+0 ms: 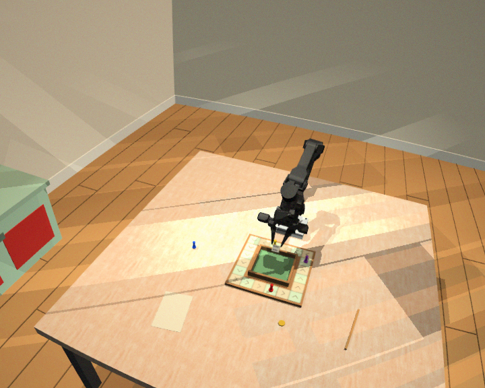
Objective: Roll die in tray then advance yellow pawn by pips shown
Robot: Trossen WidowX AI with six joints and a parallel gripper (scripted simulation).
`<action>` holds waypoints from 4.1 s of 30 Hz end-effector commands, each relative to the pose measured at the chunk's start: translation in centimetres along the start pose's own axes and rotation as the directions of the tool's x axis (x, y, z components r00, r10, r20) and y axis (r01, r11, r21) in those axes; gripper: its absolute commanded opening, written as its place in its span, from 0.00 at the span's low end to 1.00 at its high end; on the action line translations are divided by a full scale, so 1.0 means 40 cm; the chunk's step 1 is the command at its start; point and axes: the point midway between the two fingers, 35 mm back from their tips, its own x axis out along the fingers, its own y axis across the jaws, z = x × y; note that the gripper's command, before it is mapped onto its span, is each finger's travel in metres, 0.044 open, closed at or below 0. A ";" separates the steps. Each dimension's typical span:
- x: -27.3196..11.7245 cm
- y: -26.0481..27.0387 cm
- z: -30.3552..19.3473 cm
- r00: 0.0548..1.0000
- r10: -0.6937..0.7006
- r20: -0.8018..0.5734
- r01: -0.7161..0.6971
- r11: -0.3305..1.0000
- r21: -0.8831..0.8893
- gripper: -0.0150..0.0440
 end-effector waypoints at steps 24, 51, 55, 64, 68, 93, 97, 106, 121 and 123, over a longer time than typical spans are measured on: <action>0.037 0.001 0.035 0.758 0.006 -0.652 -0.003 1.000 0.006 1.00; -0.092 -0.066 -0.221 0.659 0.003 -0.752 0.120 0.987 0.109 0.59; -0.075 -0.066 -0.241 0.659 0.003 -0.752 0.120 0.987 0.109 0.59; -0.051 -0.066 -0.265 0.659 0.003 -0.752 0.120 0.987 0.109 0.59; -0.041 -0.066 -0.276 0.659 0.003 -0.752 0.120 0.987 0.109 0.59; -0.008 -0.065 -0.318 0.659 0.003 -0.752 0.120 0.987 0.109 0.31; -0.008 -0.065 -0.318 0.659 0.003 -0.752 0.120 0.987 0.109 0.27; -0.039 -0.070 -0.260 0.660 0.003 -0.752 0.120 0.987 0.109 0.25; -0.161 -0.074 -0.120 0.660 0.002 -0.752 0.120 0.987 0.109 0.25; -0.181 -0.074 -0.105 0.660 0.002 -0.752 0.120 0.987 0.108 0.25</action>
